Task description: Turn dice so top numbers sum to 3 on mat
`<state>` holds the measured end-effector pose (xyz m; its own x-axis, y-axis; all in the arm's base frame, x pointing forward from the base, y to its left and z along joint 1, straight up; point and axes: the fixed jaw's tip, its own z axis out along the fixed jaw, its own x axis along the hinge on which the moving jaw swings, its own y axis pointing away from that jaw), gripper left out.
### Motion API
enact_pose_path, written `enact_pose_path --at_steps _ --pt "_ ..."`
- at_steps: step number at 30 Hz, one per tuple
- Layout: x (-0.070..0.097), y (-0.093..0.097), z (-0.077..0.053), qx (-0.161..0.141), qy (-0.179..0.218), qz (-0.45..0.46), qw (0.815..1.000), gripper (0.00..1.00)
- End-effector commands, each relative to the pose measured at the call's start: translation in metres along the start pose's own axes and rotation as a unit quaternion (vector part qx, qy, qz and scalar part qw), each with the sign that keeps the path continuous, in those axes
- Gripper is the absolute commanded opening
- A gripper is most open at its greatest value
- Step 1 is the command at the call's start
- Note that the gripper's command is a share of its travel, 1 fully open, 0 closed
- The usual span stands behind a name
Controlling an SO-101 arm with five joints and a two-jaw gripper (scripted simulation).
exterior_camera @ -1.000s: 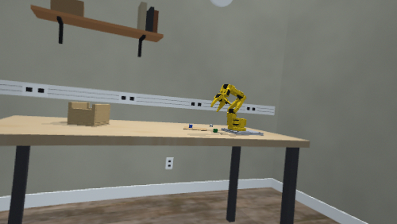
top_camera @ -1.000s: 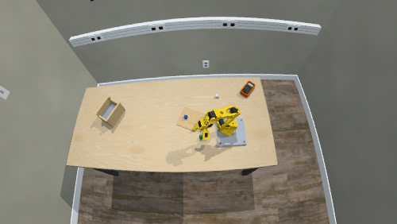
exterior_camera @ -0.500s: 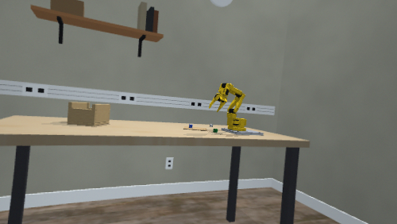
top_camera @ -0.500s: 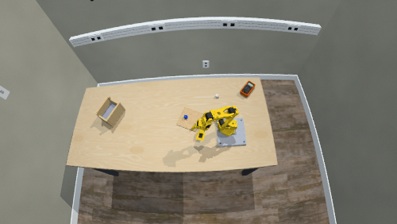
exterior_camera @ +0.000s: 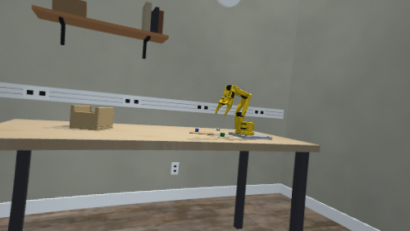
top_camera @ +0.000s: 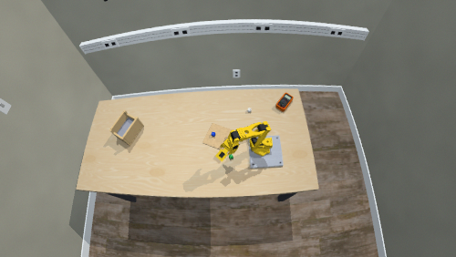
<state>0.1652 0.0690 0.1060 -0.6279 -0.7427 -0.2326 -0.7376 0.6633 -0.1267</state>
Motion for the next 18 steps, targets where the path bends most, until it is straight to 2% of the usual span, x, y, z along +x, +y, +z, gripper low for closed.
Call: enact_pose_path --at_steps 1,11,18 --pt "-0.0034 0.001 -0.0005 -0.009 0.014 0.054 0.998 0.28" --pt "-0.0084 0.0018 0.0044 -0.017 0.048 0.194 0.98 0.28" --pt "-0.0098 0.0019 0.0061 -0.018 0.058 0.235 0.97 0.28"
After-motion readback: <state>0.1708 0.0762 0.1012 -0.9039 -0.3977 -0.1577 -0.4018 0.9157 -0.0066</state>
